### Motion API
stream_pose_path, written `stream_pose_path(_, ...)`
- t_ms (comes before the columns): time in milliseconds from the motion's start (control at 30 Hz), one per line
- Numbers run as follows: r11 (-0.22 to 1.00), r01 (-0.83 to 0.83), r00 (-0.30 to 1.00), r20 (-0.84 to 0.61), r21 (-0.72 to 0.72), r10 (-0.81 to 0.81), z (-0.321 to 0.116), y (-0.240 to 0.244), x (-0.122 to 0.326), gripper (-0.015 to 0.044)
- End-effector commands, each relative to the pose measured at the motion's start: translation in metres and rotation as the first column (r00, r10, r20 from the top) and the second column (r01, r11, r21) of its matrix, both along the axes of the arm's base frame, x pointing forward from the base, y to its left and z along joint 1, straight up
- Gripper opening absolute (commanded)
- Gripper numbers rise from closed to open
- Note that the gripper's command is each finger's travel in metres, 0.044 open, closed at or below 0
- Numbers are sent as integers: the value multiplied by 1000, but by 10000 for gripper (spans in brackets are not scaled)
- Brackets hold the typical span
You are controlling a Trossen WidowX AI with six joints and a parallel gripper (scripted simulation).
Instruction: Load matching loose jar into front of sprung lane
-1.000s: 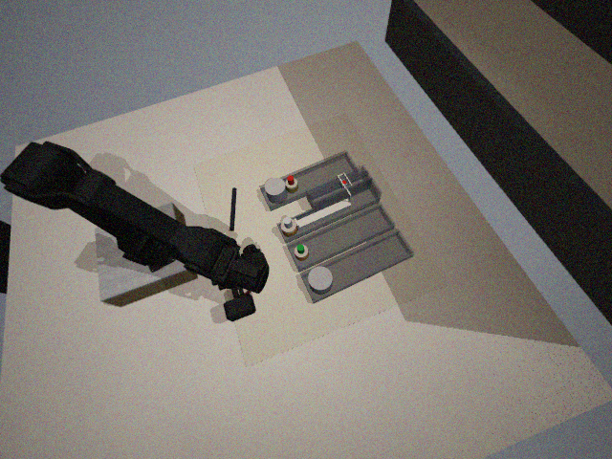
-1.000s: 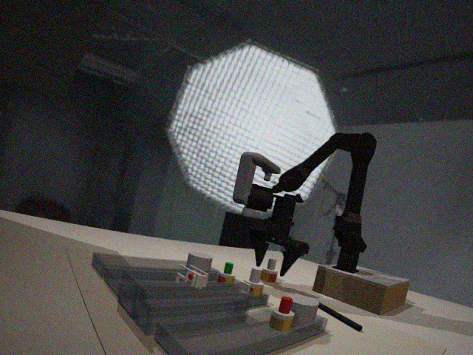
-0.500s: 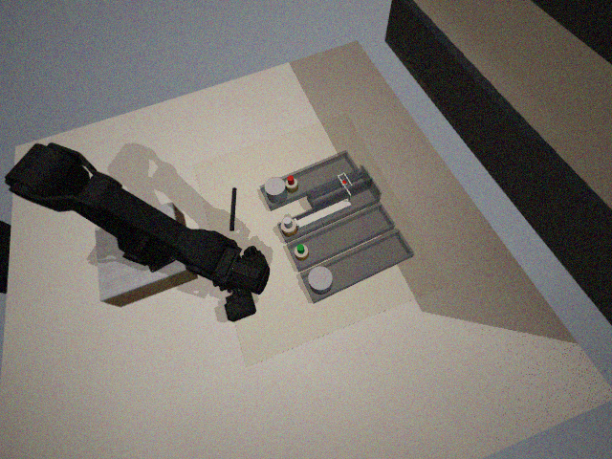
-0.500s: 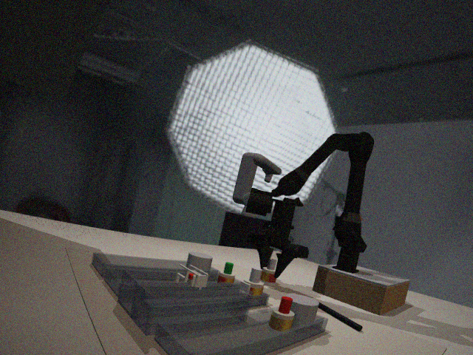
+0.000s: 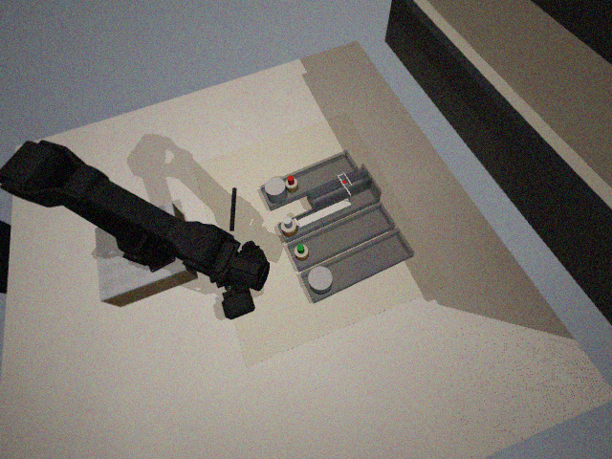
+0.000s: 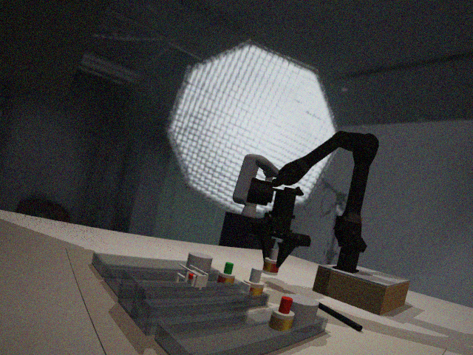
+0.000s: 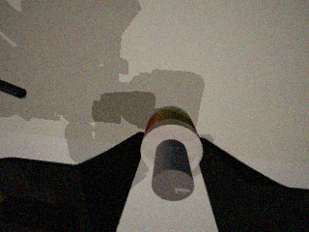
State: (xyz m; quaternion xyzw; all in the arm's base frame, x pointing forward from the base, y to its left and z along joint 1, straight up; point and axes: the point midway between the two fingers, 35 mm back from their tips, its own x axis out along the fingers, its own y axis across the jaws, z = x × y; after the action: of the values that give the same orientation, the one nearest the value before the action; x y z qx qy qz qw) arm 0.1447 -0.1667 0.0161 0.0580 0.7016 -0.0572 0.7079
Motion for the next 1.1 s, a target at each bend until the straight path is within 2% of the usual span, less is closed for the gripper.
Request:
stream_pose_path(0,1000,3,1000,10,-15,-3,25,-2,3,0)
stream_pose_path(300,1000,3,1000,10,-15,-3,76,6,-2,0)
stream_pose_path(633,999,-40,999,-13,-8,39,67,17,23,0)
stream_pose_path(1067,999,-52,999,12,-13,52,51,43,79,0)
